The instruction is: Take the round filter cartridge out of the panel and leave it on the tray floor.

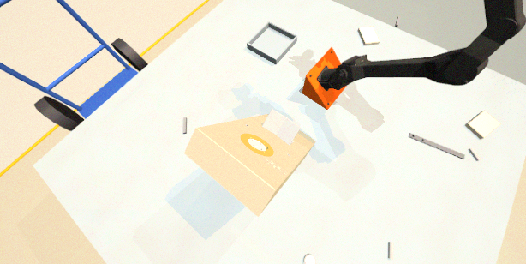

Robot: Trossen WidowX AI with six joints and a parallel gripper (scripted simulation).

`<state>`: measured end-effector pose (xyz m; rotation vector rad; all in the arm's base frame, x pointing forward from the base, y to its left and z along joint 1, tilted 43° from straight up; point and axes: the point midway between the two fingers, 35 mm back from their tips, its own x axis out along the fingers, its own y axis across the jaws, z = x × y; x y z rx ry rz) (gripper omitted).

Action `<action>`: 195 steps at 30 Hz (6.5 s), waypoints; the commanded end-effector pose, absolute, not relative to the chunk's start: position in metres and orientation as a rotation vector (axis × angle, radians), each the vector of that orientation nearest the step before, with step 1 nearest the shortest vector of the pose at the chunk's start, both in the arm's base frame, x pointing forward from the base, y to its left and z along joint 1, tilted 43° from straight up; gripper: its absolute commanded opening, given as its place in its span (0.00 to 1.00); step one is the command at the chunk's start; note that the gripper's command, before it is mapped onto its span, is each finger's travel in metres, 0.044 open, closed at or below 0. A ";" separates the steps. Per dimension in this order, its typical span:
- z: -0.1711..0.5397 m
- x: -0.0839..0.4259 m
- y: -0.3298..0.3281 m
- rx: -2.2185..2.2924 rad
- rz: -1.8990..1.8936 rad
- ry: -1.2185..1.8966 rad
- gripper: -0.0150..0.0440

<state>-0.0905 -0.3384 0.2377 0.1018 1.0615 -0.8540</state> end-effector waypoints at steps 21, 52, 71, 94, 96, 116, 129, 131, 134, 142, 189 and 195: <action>0.195 0.204 -0.269 1.201 -0.339 0.480 0.41; 0.181 0.277 -0.186 1.669 -0.101 0.589 0.41; 0.170 0.303 -0.176 1.668 -0.101 0.588 0.41; 0.166 0.315 -0.171 1.671 -0.096 0.582 0.41; 0.166 0.315 -0.171 1.671 -0.096 0.582 0.41; 0.165 0.318 -0.170 1.671 -0.095 0.581 0.41; 0.163 0.322 -0.169 1.671 -0.095 0.581 0.41; 0.162 0.324 -0.168 1.670 -0.095 0.581 0.41; 0.161 0.326 -0.167 1.670 -0.095 0.581 0.41; 0.160 0.328 -0.166 1.670 -0.095 0.581 0.41; 0.159 0.333 -0.165 1.042 0.088 0.538 0.25; 0.158 0.333 -0.164 0.838 0.141 0.517 0.25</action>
